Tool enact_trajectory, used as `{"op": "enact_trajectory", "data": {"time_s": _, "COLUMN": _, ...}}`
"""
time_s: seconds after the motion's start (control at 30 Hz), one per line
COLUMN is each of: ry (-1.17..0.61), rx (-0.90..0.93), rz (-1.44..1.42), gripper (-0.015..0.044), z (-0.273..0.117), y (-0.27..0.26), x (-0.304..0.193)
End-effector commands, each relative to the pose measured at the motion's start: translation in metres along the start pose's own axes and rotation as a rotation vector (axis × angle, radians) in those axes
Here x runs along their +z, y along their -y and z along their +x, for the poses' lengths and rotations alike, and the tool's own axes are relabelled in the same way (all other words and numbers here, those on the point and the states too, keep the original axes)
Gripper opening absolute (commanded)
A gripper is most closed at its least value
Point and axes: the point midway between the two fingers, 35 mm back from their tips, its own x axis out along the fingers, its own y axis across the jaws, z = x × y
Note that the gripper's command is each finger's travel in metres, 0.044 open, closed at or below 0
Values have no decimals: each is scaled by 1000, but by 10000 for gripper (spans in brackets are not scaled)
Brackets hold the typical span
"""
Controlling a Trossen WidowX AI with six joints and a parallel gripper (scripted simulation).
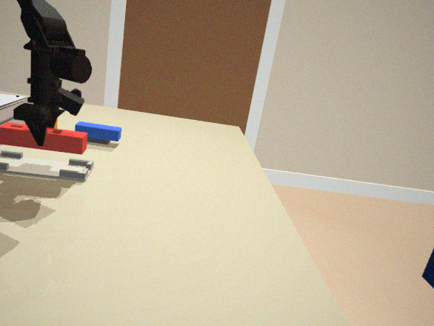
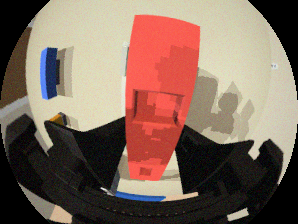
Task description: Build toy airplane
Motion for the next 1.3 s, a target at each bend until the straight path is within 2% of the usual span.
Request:
{"op": "enact_trajectory", "data": {"time_s": 0.0, "ry": -2, "rx": -2, "rz": -4, "gripper": 195, "z": 4, "y": 1, "x": 0}}
{"op": "enact_trajectory", "data": {"time_s": 0.87, "ry": -2, "rx": -1, "rz": -4, "gripper": 195, "z": 40, "y": 1, "x": -1}}
{"op": "enact_trajectory", "data": {"time_s": 1.03, "ry": 0, "rx": 0, "rz": 0, "gripper": 161, "z": 38, "y": 1, "x": 0}}
{"op": "enact_trajectory", "data": {"time_s": 1.2, "ry": 0, "rx": 0, "rz": 0, "gripper": 30, "z": 38, "y": 1, "x": 0}}
{"op": "enact_trajectory", "data": {"time_s": 1.27, "ry": 0, "rx": 0, "rz": 0, "gripper": 83, "z": 38, "y": 1, "x": 0}}
